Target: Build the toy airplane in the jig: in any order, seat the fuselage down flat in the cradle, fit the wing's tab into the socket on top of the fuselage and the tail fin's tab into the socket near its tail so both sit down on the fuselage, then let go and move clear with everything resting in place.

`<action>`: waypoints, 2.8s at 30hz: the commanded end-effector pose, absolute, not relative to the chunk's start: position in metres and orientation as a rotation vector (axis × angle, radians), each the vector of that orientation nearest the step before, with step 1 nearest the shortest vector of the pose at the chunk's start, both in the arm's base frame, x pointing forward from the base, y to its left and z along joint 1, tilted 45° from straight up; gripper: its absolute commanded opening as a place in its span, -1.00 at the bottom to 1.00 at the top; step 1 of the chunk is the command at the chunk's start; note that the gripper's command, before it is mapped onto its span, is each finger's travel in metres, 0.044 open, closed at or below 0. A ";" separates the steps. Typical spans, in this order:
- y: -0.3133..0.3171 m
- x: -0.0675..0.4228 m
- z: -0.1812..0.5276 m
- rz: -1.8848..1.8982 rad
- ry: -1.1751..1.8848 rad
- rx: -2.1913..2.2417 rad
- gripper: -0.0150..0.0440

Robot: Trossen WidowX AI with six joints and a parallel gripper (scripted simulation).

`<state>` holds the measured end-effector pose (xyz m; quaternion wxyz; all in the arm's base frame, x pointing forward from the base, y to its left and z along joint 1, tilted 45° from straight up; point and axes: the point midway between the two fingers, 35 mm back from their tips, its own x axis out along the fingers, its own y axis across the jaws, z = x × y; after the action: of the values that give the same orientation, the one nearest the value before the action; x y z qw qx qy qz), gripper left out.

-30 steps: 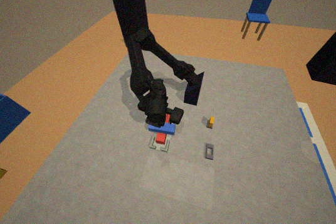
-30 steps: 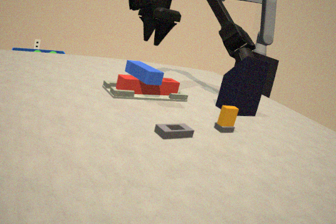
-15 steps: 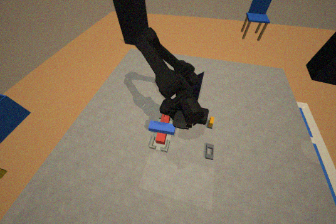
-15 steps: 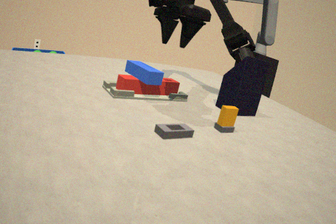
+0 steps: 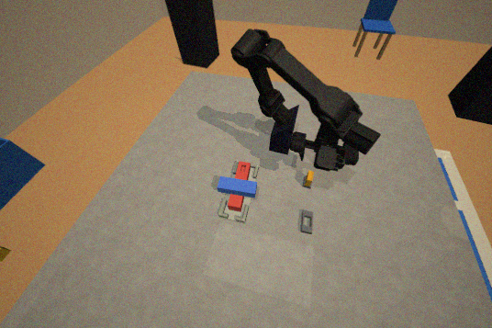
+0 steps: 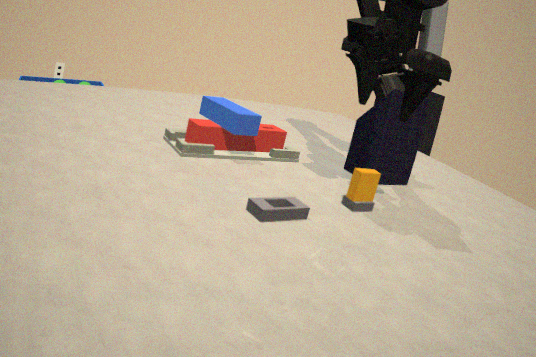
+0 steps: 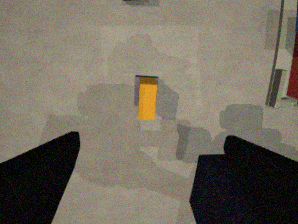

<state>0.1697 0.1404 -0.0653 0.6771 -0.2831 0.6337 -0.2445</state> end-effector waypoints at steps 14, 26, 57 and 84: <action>0.090 0.170 -0.117 -0.567 1.425 -0.636 1.00; 0.080 0.172 -0.127 -0.566 1.425 -0.636 1.00; 0.051 0.174 -0.155 -0.569 1.423 -0.638 0.56; 0.069 0.175 -0.141 -0.569 1.415 -0.639 -0.49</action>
<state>0.1710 0.0576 -0.1464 0.6698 -0.2905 0.6334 -0.2565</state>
